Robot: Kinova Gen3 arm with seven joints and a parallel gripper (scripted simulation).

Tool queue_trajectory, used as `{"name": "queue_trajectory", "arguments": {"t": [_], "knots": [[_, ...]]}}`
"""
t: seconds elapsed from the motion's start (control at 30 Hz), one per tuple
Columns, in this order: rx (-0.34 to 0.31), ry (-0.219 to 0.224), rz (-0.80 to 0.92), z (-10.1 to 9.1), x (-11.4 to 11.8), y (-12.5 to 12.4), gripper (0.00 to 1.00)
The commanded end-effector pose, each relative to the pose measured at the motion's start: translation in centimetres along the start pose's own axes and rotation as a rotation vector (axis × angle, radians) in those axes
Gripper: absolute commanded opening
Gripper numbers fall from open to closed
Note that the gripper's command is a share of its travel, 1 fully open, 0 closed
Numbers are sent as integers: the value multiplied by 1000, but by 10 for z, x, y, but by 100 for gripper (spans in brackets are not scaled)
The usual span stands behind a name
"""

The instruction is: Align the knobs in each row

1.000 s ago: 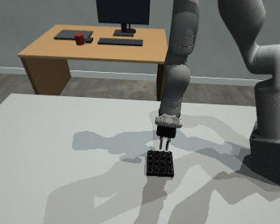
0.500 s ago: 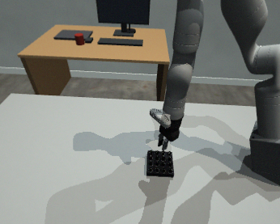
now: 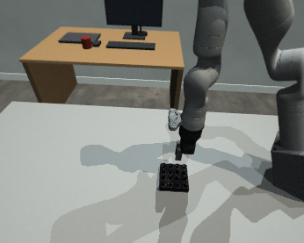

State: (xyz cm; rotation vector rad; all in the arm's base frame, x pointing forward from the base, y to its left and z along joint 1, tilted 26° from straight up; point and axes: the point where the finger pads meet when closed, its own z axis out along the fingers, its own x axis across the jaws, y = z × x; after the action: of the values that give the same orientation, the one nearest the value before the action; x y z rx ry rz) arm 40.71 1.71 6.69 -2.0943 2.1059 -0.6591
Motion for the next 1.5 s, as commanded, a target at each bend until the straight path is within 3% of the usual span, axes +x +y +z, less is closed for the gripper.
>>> {"name": "queue_trajectory", "arguments": {"t": [0.0,0.33,1.47], "knots": [[1,0,53,-2,-3,2,46],[0,1,156,-3,-2,4,46],[0,1,157,-3,-2,4,46]]}}
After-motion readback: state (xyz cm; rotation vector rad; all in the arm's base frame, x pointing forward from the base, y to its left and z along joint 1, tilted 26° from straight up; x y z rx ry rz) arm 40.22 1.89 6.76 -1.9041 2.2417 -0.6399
